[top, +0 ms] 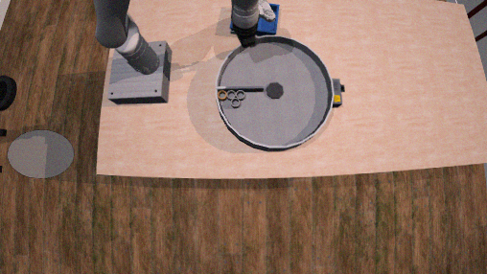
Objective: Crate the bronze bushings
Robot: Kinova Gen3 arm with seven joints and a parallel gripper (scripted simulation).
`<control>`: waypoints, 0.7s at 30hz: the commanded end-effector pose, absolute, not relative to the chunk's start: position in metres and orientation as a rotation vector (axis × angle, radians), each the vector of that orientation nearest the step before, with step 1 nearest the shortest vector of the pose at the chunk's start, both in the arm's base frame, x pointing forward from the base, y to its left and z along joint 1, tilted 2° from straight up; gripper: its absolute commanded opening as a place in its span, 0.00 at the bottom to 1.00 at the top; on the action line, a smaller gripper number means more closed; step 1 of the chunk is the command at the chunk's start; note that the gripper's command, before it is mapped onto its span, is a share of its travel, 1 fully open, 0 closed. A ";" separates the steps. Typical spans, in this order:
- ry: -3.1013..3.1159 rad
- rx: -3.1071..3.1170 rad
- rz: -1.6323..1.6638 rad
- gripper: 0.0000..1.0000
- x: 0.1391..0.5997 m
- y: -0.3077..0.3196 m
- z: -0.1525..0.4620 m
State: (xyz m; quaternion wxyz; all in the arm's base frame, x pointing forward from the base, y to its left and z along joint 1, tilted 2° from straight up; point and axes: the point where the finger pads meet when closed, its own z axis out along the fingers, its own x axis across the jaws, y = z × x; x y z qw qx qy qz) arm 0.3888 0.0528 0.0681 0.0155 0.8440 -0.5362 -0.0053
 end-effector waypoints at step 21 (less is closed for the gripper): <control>-1.662 2.633 -0.012 0.00 0.428 0.155 0.066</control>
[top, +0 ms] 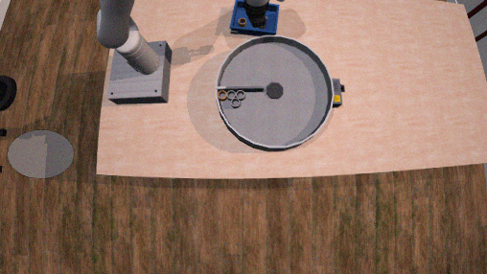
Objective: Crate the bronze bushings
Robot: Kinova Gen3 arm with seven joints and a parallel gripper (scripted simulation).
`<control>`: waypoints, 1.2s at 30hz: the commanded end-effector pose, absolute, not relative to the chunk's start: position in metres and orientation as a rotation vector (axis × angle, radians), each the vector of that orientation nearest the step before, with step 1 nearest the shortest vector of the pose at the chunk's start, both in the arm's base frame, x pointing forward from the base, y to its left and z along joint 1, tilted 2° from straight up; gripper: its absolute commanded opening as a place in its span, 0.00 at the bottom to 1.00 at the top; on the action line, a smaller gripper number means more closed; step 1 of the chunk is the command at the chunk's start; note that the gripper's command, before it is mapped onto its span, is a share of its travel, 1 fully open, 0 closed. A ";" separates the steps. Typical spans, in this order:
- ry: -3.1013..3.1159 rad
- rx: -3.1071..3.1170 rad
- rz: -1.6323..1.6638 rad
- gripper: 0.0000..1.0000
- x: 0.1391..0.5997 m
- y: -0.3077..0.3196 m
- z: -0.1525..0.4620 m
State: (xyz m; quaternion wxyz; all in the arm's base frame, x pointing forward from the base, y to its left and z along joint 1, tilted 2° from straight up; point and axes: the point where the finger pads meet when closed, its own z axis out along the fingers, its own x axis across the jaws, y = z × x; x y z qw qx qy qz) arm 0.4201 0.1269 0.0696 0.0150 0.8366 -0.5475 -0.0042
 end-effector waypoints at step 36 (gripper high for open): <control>-1.662 2.635 -0.011 0.00 0.446 0.206 0.037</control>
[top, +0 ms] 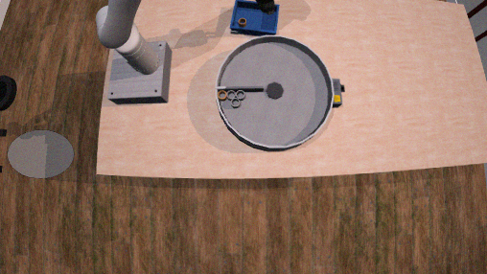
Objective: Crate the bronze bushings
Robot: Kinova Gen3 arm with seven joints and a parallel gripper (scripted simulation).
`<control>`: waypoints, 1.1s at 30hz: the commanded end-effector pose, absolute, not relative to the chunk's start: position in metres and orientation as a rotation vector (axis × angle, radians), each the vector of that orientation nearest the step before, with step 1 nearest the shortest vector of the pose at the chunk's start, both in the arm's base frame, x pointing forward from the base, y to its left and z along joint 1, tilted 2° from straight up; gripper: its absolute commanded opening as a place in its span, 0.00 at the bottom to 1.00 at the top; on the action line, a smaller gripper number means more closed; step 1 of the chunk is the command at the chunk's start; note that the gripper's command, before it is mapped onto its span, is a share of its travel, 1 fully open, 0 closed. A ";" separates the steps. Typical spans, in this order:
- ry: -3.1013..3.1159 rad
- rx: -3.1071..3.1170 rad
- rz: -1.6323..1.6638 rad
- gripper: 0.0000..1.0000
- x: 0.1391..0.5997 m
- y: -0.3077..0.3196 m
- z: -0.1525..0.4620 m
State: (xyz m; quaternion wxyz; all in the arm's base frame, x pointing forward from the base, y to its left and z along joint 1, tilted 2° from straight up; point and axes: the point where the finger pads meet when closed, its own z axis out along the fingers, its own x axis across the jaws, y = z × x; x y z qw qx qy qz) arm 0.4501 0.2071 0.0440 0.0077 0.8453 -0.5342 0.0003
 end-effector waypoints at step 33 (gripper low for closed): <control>-1.658 2.637 -0.013 0.00 0.444 0.207 -0.022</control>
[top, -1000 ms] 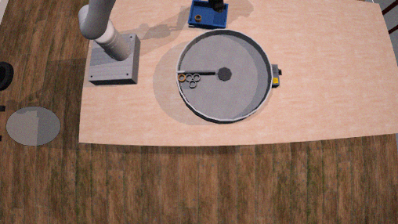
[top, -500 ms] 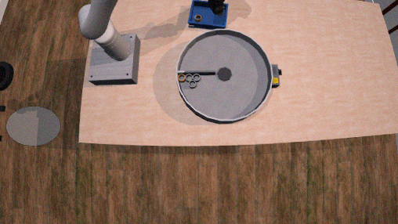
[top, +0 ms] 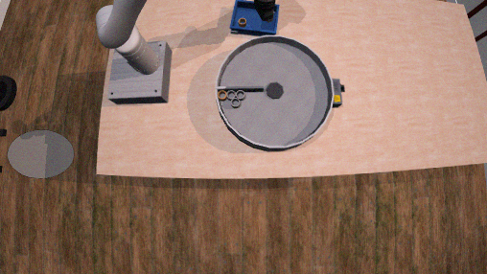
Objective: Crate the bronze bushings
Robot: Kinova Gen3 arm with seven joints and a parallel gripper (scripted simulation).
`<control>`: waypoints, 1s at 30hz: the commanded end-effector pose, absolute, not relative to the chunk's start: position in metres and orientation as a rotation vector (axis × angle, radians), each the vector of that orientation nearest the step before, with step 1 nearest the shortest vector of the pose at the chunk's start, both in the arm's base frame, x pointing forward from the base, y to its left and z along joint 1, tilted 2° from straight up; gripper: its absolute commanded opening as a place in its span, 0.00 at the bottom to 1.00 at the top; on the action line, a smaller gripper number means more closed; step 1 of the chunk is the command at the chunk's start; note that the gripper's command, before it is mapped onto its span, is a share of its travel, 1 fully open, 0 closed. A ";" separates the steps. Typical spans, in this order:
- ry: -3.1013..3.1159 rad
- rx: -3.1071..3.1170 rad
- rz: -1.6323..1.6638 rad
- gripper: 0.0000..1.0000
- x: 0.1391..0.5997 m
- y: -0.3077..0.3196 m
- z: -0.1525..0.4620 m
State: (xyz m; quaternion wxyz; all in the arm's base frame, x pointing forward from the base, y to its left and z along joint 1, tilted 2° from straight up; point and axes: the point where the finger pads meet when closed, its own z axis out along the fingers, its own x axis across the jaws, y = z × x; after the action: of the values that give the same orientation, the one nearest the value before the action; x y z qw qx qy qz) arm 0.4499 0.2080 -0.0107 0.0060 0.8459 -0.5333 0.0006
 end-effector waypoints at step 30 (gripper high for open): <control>-1.659 2.637 -0.013 0.00 0.444 0.206 -0.034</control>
State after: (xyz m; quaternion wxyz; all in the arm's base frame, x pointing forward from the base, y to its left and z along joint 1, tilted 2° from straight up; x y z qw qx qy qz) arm 0.4443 0.2064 -0.0319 0.0131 0.8464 -0.5324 -0.0042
